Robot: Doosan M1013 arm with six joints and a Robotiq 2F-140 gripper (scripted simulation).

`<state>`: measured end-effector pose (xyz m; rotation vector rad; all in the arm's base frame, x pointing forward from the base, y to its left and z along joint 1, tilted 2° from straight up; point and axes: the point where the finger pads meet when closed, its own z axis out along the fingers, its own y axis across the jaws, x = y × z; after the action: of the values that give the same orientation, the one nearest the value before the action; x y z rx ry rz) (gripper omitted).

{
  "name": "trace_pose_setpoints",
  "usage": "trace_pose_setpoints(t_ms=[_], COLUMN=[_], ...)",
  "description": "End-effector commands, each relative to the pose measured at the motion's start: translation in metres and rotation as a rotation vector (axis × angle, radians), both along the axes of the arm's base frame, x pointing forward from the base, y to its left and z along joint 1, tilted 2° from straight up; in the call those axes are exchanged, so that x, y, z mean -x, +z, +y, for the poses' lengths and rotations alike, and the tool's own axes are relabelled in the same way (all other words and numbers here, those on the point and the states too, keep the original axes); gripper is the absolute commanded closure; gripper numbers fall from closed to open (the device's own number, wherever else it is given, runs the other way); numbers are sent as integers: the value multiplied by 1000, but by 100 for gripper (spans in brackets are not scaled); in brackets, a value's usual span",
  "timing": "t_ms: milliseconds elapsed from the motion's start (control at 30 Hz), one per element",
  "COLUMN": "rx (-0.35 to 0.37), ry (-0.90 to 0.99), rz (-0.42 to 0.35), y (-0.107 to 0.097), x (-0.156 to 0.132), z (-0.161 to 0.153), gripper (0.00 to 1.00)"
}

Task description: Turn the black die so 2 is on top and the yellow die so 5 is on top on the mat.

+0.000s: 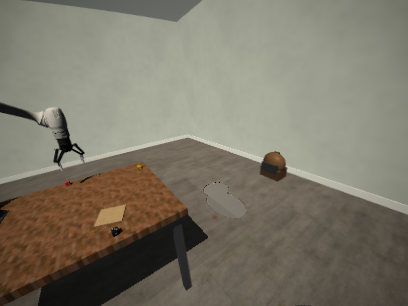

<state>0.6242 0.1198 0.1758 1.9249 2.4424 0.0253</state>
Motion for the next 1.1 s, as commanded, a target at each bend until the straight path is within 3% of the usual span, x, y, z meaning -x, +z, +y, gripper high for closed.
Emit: trace_pose_setpoints(t_ms=[0,167,233,267,333,367,433,467,533,567,667,700,800,833,900,933,1000,1067], rx=[-3,-10,-10,-13,-13,-16,-17,-20,-21,-23,-25,-28,-29,-32,-32,-36,-36,-40], ry=[-145,-342,-342,-449,-449,-540,-559,-637,-672,-740,-786,-880,-900,-1009,-1012,-1098,-1123,-1229], rz=[2,2,2,1,1,1,1,0,0,0,-1,-1,-1,-2,-2,-3,-4,-5], y=[3,6,6,7,7,8,8,9,9,9,9,9,9,9,9,9,9,8], x=[-31,-65,-65,-81,-81,-93,-95,-103,-107,-112,-116,-121,-122,-125,-125,-126,-126,-123], z=[-41,-104,-104,-141,-141,-173,-180,-209,-222,-248,-266,-303,-311,-355,-357,-391,-402,-445], gripper=[0,0,0,0,0,0,0,0,0,0,0,0,0,0,0,0,0,0])
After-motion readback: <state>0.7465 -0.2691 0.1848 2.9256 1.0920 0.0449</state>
